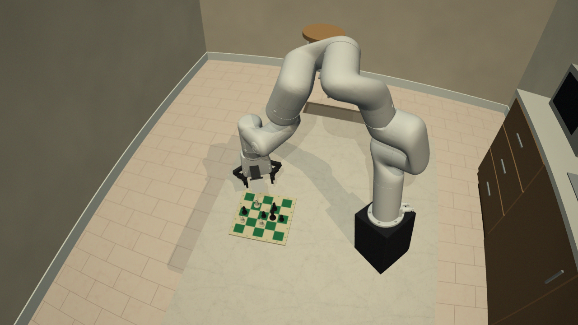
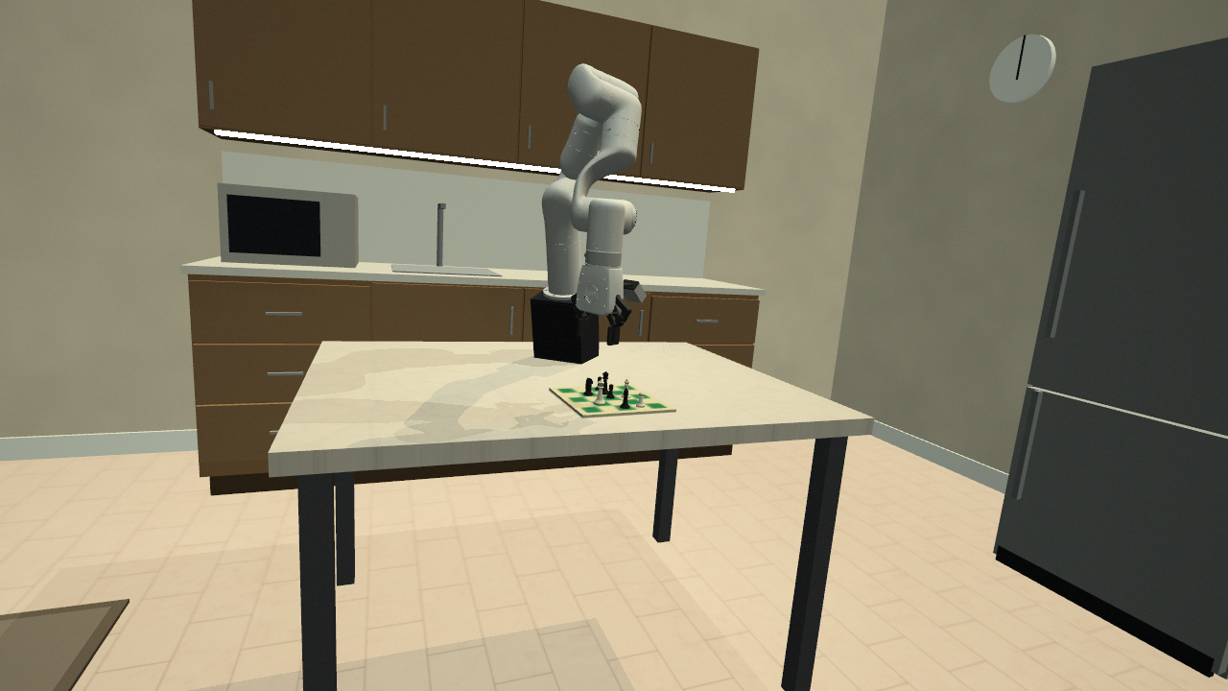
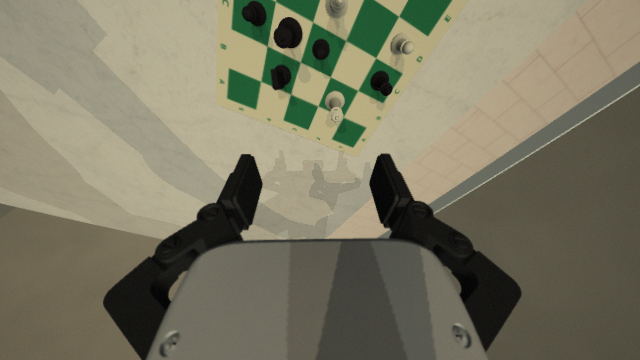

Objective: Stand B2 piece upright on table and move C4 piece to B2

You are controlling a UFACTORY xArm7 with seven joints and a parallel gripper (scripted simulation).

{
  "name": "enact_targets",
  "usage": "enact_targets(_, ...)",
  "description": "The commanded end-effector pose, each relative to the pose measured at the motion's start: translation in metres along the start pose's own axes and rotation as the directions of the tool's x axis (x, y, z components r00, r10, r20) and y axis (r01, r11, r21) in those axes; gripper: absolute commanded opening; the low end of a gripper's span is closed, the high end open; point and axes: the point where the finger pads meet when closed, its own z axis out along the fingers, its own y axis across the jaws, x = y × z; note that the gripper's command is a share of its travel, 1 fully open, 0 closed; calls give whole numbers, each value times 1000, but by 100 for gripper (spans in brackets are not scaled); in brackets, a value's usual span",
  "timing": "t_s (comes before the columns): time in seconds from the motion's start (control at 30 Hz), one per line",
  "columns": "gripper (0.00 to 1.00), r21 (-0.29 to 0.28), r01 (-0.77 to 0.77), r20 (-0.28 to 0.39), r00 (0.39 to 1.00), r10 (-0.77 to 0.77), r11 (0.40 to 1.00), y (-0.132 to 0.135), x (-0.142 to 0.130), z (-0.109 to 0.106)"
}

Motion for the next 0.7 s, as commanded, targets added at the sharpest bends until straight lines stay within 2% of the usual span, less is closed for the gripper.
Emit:
enact_targets(0.0, 100, 9, -275, 11, 961, 275, 961, 0, -1, 6)
enact_targets(0.17, 100, -3, -533, 4, 846, 533, 846, 3, -1, 10)
enact_targets(0.23, 100, -3, -533, 4, 846, 533, 846, 3, -1, 10)
enact_targets(0.27, 100, -8, -665, 0, 747, 665, 747, 4, -1, 11)
enact_targets(0.4, 100, -15, -785, -14, 620, 785, 620, 8, -1, 13)
enact_targets(0.67, 100, -18, -976, -53, 218, 975, 217, 17, -1, 14)
